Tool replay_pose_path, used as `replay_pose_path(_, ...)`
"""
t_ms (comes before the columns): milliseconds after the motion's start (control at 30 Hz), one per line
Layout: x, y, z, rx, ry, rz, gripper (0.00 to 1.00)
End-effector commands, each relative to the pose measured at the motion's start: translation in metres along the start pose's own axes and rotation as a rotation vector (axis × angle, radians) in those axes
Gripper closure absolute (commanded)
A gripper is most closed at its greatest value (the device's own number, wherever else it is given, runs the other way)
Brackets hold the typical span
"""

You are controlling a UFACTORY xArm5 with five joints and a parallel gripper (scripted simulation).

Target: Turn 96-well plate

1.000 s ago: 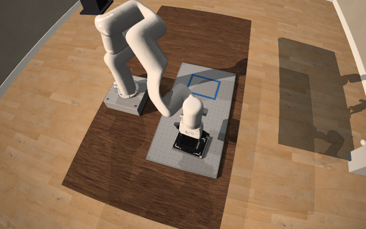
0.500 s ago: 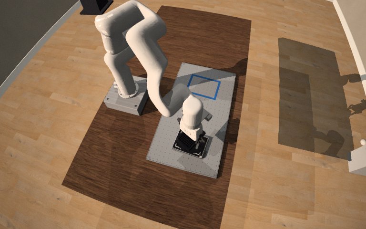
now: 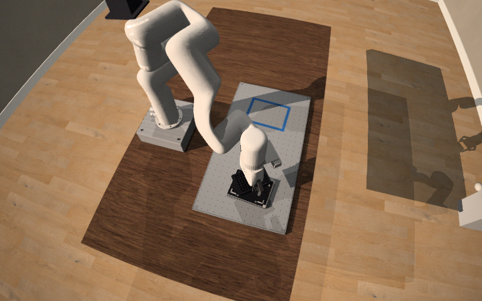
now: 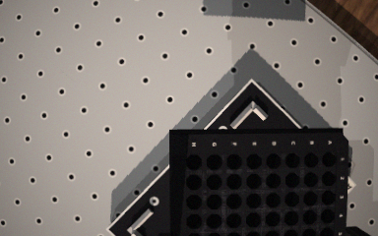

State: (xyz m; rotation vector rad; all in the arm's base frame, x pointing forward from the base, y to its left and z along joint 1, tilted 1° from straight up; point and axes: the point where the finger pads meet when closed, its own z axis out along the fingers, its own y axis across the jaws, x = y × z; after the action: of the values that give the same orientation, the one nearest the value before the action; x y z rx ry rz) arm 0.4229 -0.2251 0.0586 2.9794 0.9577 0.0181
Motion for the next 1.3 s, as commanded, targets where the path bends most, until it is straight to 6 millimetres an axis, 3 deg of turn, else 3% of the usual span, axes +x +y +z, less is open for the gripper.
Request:
replay_pose_path(0,0.0007,0.0012,-0.0015,-0.006,-0.003,0.209,1.0)
replay_pose_path(667,0.0007,0.0012,-0.0015,-0.007,-0.001,0.769,1.0)
replay_pose_path(1267,0.0006,0.0011,-0.0015,-0.007,-0.001,0.769,1.0)
